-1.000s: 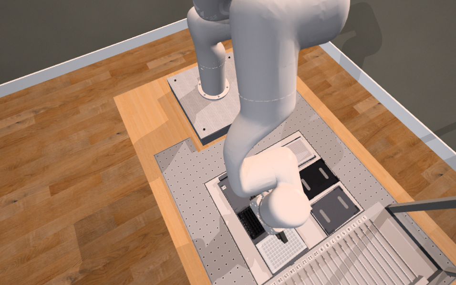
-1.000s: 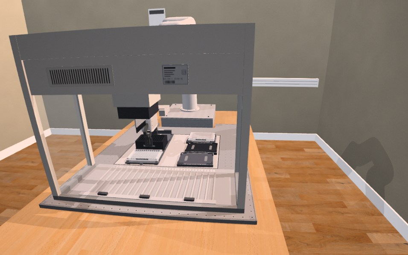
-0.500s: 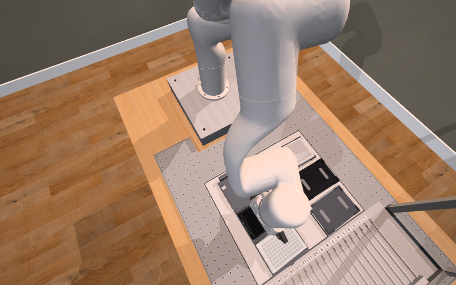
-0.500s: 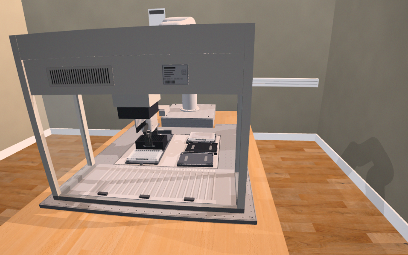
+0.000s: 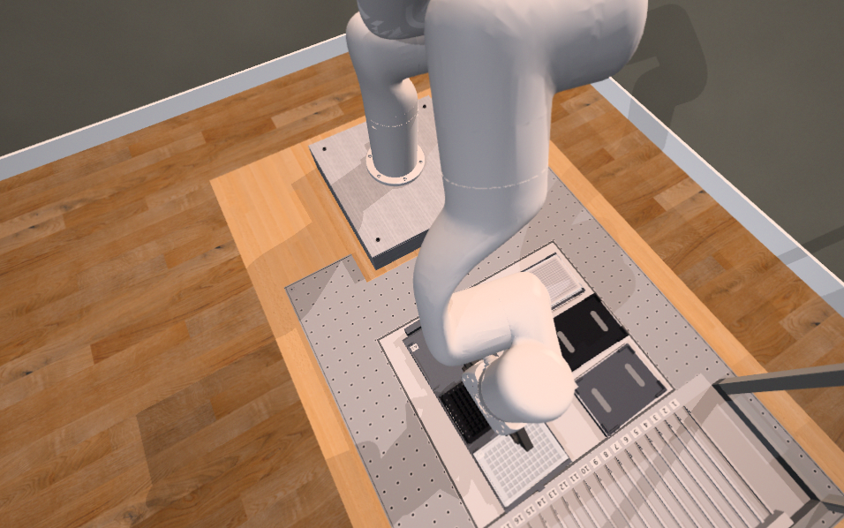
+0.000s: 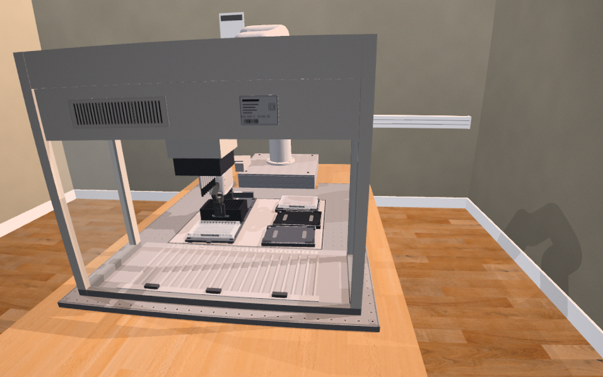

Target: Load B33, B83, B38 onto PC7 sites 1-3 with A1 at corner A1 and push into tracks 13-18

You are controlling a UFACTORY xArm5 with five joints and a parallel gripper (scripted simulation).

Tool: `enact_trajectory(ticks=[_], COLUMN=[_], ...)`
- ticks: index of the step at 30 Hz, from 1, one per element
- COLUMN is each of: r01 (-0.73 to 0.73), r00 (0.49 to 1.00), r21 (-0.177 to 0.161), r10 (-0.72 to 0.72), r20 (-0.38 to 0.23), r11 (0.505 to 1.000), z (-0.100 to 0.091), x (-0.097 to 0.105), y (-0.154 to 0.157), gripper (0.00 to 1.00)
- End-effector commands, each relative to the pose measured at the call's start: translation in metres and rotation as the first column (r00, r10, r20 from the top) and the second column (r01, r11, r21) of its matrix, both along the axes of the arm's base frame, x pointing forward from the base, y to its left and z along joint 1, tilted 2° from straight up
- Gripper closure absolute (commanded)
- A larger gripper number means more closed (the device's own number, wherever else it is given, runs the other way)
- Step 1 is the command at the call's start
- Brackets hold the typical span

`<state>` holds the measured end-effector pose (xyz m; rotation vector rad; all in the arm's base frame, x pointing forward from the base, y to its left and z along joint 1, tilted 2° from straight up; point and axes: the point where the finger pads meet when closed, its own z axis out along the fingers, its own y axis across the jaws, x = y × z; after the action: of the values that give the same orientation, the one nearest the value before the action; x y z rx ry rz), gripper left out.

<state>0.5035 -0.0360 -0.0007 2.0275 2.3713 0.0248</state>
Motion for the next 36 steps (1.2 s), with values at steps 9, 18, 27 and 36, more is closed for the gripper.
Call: enact_trajectory(ticks=[9, 18, 27, 36], r01=[0.0, 0.0, 0.0, 0.0], r00=[1.0, 1.0, 1.0, 1.0], r21=[0.012, 0.012, 0.012, 0.012], r10=[0.0, 0.0, 0.0, 0.0], r20=[0.005, 0.005, 0.005, 0.005], r11=[1.0, 1.0, 1.0, 1.0], z=[0.012, 0.023, 0.038, 0.05], x=[0.001, 0.001, 0.0, 0.0], y=[0.0, 0.0, 0.0, -0.001], gripper=[0.0, 0.0, 0.0, 0.0])
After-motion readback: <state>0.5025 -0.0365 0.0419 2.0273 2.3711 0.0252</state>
